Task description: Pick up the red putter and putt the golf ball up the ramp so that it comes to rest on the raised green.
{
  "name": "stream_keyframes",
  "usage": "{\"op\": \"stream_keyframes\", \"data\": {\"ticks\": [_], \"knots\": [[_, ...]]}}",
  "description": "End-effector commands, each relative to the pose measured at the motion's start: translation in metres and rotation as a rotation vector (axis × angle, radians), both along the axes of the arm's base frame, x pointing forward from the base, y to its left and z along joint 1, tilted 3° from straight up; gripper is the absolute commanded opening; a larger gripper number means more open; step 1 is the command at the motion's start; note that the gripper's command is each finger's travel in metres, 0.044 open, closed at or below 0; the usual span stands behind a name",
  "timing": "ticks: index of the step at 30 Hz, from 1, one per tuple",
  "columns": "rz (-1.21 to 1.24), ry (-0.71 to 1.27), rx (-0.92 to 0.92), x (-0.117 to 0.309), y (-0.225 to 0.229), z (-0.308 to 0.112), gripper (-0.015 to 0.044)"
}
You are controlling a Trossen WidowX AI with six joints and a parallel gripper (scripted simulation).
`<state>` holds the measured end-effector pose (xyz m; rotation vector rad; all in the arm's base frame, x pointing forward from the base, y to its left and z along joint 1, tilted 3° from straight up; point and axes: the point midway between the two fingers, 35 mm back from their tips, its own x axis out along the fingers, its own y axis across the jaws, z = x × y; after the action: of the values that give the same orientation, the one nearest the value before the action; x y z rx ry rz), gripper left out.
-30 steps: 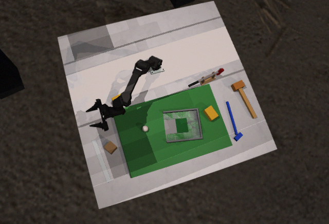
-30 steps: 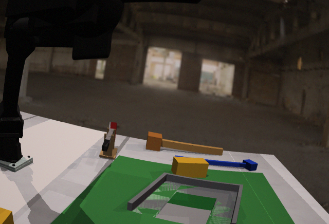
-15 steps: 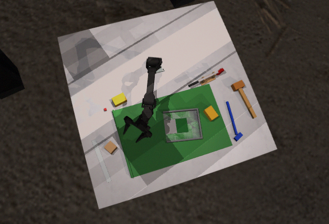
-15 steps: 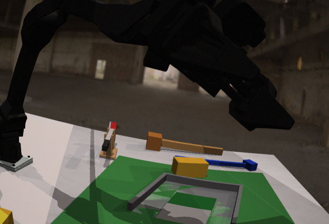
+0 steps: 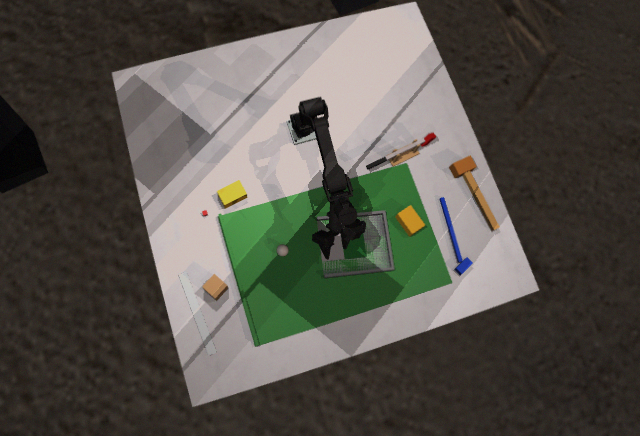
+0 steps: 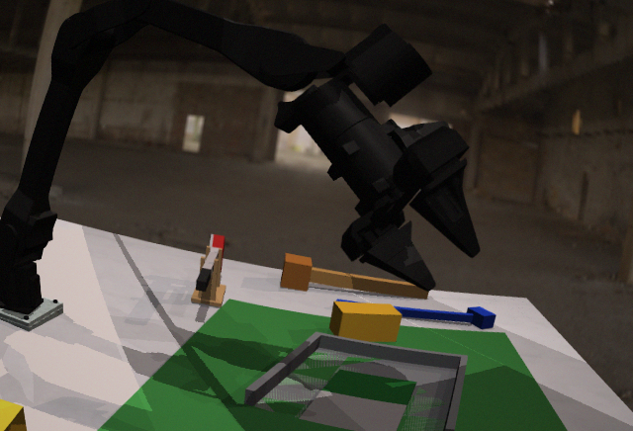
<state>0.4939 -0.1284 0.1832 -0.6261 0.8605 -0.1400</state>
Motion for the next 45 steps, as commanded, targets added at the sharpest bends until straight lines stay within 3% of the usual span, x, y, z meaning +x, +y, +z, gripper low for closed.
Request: {"op": "stream_keyframes", "data": {"ticks": [1,11,18,21,29,45], "knots": [[0.235,0.154,0.020,-0.018,0.069,-0.022,0.0440],[0.798,0.494,0.071,-0.112,0.215,-0.061,0.0440],[1.169,0.724,0.111,-0.207,0.282,-0.073,0.0440],[1.245,0.773,0.121,-0.226,0.290,-0.074,0.0440],[1.245,0.773,0.121,-0.227,0.291,-0.075,0.0440],[1.245,0.773,0.121,-0.229,0.290,-0.120,0.0440]]}}
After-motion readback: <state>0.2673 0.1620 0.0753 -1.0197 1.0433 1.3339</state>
